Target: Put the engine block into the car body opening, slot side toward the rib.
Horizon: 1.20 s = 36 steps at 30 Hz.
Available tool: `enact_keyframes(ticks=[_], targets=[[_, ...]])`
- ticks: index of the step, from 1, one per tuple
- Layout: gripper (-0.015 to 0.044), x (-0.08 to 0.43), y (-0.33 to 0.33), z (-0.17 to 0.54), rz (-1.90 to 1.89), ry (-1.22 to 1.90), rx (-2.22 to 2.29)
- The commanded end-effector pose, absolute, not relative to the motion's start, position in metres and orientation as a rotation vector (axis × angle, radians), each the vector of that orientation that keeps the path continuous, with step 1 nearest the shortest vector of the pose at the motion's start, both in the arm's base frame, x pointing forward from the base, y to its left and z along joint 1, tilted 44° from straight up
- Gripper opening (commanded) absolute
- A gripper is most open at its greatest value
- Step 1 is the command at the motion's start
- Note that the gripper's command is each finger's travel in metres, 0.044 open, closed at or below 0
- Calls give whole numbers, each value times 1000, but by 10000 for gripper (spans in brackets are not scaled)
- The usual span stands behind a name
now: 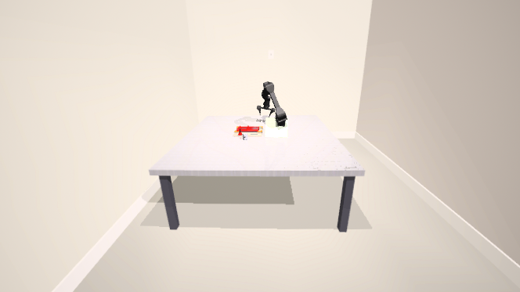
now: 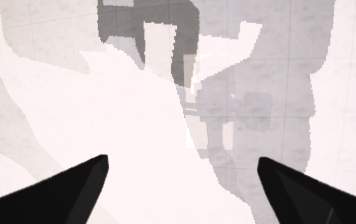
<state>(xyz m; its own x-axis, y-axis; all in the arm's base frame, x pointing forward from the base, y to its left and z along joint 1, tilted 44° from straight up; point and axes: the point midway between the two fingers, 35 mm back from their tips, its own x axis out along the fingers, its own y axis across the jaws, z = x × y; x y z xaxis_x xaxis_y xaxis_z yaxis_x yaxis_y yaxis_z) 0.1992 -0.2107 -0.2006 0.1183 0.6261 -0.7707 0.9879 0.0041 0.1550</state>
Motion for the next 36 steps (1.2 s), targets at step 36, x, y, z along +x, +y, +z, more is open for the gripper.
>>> enact_keyframes(ticks=[36], targets=[[440, 328, -96, -35, -206, 1736, 1162]])
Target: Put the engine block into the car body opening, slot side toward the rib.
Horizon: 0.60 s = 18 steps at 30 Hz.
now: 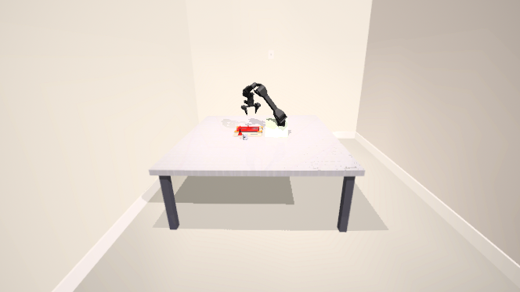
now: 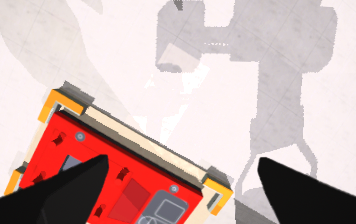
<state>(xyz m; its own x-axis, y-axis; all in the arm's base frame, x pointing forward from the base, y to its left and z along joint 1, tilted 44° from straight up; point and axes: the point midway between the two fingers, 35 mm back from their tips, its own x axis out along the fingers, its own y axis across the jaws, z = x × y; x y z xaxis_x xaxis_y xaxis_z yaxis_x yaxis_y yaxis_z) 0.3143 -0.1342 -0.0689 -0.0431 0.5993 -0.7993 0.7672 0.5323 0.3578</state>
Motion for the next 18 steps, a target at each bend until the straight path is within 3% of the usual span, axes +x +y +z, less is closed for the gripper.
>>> enact_keyframes(ticks=[1, 9, 18], targets=[[440, 331, -83, -24, -205, 1733, 1164], [440, 336, 24, 63, -147, 1721, 1153], [440, 285, 128, 142, -80, 1788, 1220]])
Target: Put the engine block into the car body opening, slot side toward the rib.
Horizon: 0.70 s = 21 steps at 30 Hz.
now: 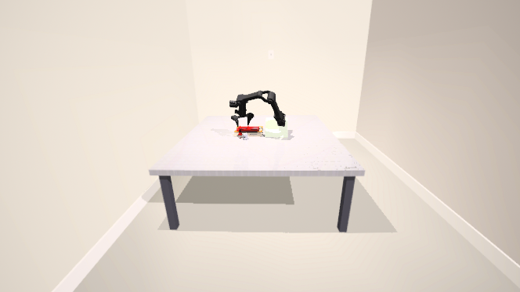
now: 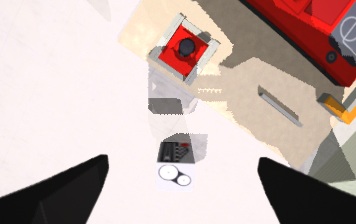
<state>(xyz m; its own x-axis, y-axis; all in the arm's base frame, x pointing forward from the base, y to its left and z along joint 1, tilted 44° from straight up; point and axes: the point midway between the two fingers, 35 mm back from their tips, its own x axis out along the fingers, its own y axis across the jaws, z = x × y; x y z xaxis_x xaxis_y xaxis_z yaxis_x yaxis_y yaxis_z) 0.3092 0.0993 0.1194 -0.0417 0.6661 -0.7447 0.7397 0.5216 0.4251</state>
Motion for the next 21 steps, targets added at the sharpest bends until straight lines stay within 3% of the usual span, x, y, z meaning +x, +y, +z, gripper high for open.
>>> enact_keyframes(ticks=[1, 21], targets=[[440, 283, 130, 143, -79, 1791, 1222], [440, 283, 152, 117, -78, 1791, 1223]])
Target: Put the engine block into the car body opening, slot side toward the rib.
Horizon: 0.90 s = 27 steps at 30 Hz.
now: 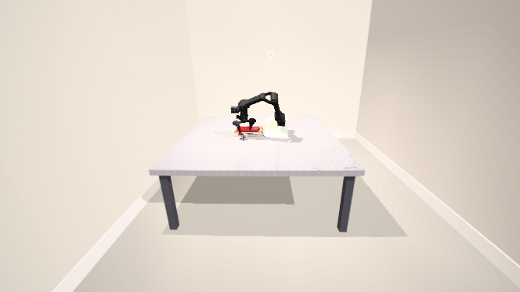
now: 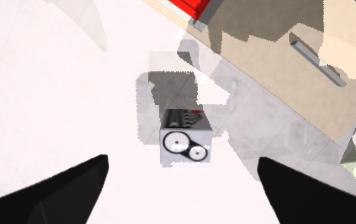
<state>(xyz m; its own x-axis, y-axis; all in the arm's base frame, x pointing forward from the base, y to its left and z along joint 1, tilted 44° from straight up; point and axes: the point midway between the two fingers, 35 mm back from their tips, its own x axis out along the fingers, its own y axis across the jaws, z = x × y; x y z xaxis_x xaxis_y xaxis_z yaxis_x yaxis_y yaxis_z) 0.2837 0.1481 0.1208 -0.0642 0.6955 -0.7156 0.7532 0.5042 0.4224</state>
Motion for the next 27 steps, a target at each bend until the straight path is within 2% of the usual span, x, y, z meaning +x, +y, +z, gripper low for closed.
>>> enact_keyframes(ticks=[1, 27], targets=[[440, 283, 153, 116, -78, 1791, 1223], [440, 280, 181, 86, -77, 1791, 1224]])
